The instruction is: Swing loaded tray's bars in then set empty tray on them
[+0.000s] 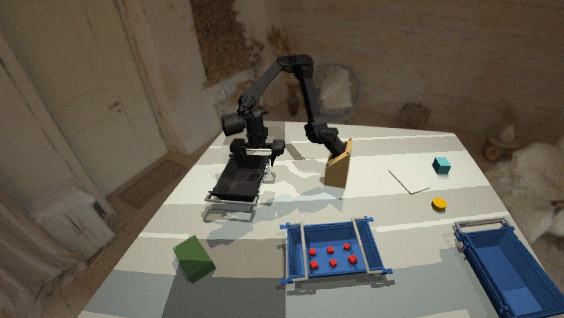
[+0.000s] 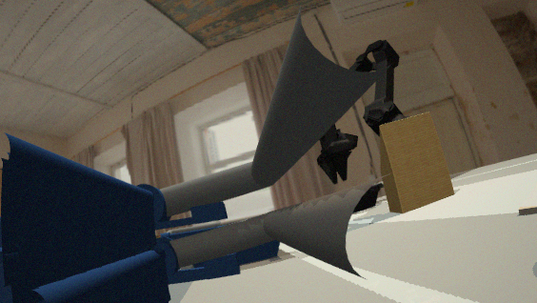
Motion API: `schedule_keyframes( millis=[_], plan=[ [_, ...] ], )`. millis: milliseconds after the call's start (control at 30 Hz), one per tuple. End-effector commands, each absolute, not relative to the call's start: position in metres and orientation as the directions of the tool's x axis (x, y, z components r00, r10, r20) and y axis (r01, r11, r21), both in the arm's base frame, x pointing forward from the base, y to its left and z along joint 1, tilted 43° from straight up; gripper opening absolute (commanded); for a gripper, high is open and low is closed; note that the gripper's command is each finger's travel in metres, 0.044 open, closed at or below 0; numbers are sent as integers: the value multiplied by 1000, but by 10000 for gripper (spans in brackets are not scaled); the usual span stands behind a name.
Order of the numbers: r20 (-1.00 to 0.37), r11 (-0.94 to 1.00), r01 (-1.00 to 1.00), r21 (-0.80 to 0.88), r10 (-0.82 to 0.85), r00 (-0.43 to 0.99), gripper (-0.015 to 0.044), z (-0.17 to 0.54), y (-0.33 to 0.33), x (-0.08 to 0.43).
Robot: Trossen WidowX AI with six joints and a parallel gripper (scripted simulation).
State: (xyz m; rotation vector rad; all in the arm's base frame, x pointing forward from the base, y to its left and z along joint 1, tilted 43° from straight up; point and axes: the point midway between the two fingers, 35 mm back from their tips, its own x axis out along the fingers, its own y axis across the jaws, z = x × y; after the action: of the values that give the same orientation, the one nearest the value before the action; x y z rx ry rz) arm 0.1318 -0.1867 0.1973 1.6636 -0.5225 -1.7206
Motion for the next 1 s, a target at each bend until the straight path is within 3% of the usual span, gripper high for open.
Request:
schedule_keyframes(
  millis=[0, 867, 967],
  plan=[
    [-710, -693, 181, 697, -703, 43, 440, 192, -190, 132],
    [-716, -700, 186, 689, -697, 28, 440, 134, -247, 132],
    [-716, -700, 186, 689, -697, 28, 396, 134, -247, 132]
  ],
)
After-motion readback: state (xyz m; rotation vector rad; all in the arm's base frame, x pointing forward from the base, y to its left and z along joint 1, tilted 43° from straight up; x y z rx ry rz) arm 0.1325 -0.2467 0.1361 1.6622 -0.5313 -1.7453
